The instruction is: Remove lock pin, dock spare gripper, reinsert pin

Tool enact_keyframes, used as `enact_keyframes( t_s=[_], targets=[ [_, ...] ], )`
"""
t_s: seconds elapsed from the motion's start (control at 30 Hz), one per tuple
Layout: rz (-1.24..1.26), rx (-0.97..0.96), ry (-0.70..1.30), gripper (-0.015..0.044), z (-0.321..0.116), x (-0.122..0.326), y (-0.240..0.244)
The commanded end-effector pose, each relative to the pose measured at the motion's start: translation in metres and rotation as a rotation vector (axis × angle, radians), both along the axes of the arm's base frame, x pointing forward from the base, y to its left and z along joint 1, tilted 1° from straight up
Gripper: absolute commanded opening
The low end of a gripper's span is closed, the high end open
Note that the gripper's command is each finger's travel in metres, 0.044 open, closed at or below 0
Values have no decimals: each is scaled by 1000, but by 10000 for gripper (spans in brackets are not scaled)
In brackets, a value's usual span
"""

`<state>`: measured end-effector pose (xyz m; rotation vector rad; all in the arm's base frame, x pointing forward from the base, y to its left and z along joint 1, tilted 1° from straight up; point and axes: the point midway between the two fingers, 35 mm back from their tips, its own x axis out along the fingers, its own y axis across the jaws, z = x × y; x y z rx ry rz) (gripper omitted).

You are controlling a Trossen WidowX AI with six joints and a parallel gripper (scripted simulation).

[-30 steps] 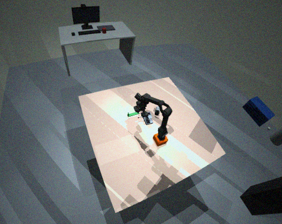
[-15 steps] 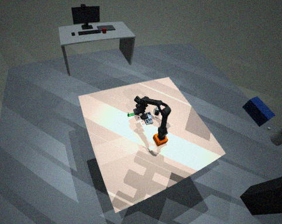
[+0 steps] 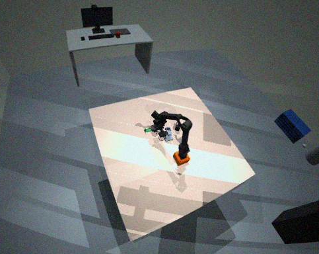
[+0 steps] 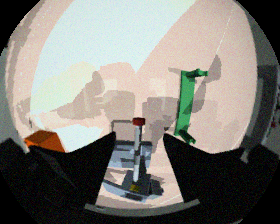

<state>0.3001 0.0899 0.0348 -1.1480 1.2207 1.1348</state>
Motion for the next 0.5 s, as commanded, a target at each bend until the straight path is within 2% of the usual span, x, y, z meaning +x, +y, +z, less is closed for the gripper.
enact_keyframes(
  t_s=[0.0, 0.43, 0.47],
  targets=[
    [-5, 3, 5, 300, -7, -1, 0],
    [-5, 3, 5, 300, -22, -2, 0],
    [-5, 3, 5, 274, -22, -2, 0]
  ],
)
